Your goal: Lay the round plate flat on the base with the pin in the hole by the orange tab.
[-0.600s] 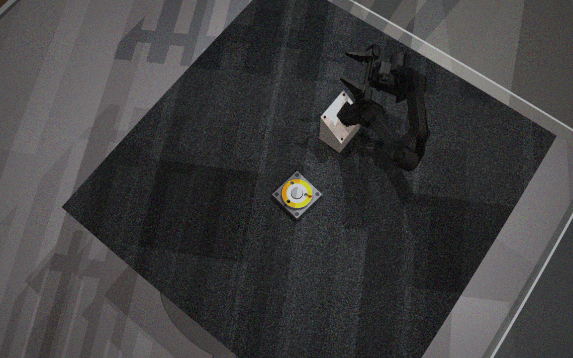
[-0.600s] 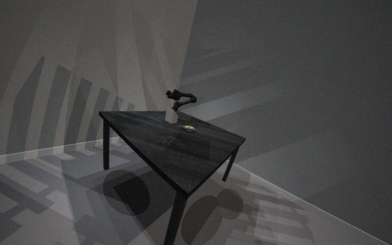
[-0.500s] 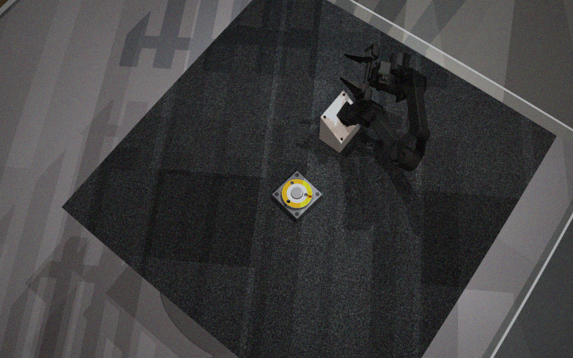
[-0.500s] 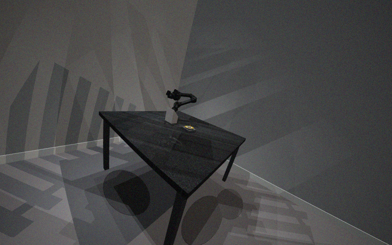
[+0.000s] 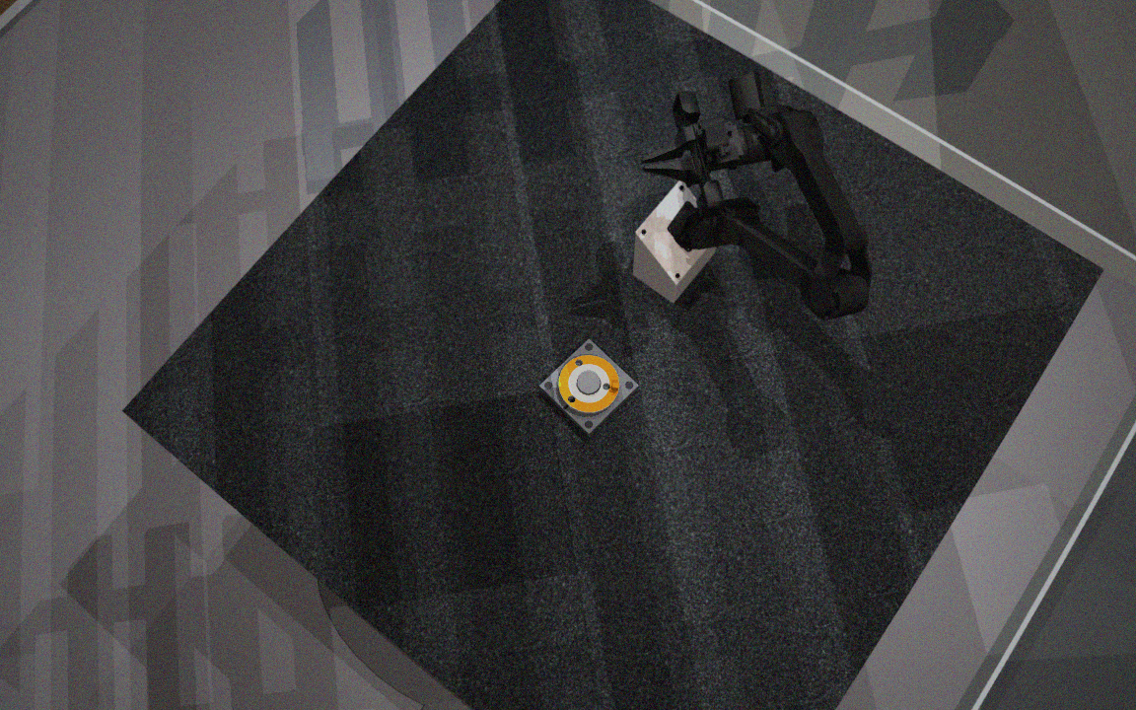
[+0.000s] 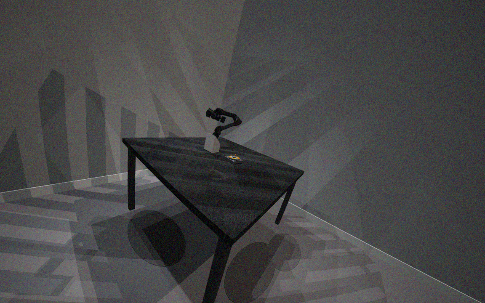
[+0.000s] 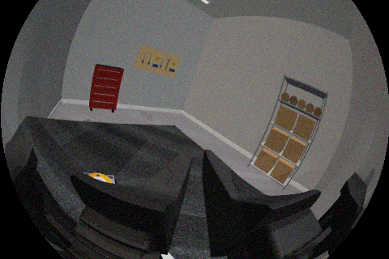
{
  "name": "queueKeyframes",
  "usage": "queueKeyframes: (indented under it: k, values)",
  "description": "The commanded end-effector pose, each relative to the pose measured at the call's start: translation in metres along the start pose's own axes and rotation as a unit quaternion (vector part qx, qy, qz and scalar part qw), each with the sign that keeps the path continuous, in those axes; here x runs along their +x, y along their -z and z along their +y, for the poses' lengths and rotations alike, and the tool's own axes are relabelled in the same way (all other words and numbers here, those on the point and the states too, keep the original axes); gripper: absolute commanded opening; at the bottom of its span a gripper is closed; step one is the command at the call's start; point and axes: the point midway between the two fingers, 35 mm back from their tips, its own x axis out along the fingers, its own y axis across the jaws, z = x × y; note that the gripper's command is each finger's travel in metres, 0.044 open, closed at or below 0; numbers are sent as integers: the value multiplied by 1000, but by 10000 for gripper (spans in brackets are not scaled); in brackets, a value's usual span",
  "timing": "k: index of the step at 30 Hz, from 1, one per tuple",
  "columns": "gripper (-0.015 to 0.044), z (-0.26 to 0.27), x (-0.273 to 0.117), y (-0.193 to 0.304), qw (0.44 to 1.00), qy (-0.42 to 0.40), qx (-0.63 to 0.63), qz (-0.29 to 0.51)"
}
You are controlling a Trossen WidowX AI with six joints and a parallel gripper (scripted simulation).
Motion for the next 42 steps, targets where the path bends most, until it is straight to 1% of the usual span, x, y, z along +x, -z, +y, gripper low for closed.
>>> queueKeyframes:
  k: [1,6,9,14,17,22,25,30,32,35,42]
  values:
    - [0,10,18,1,997,-53,-4,53]
    - [0,33,46,8,981,-132,-17,140]
    - [0,37,49,13,977,-132,-9,169]
    - [0,63,76,24,947,-195,-13,253]
    - [0,72,83,28,937,-211,-16,278]
    - [0,105,105,46,896,-257,-32,361]
    - [0,116,111,53,883,-270,-48,382]
    - [0,154,124,79,835,-304,-93,449]
    - [0,158,125,83,828,-307,-101,459]
    - [0,178,127,101,795,-318,-136,499]
    - [0,222,128,138,736,-323,-155,574]
